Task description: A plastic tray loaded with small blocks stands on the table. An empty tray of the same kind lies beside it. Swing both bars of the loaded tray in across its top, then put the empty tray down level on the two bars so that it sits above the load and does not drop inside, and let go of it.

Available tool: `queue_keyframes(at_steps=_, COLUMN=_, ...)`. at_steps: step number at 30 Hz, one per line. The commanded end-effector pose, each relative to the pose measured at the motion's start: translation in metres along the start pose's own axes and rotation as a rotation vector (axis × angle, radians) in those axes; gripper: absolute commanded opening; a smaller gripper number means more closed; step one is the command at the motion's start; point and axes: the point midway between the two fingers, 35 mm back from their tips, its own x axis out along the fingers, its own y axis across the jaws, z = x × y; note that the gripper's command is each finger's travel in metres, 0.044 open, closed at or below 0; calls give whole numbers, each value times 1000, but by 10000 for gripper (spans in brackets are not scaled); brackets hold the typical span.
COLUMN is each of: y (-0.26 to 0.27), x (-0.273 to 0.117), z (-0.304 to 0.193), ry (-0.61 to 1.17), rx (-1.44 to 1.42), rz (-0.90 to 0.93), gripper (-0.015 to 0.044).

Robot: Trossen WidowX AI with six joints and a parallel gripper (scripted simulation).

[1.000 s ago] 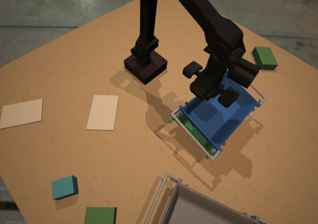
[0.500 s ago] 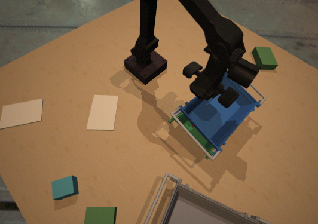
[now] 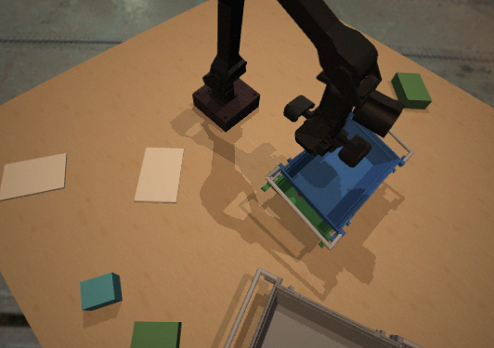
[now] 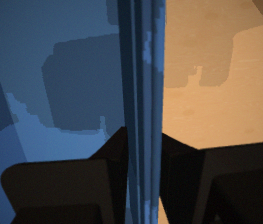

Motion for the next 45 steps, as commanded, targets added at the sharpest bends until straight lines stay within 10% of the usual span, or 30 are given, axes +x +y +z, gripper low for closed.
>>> queue_keyframes(at_steps=1, y=0, x=0, z=0, ry=0, rx=0, rz=-1, gripper=0)
queue_keyframes(at_steps=45, y=-9, x=14, z=0, ry=0, rx=-3, rz=-32, gripper=0)
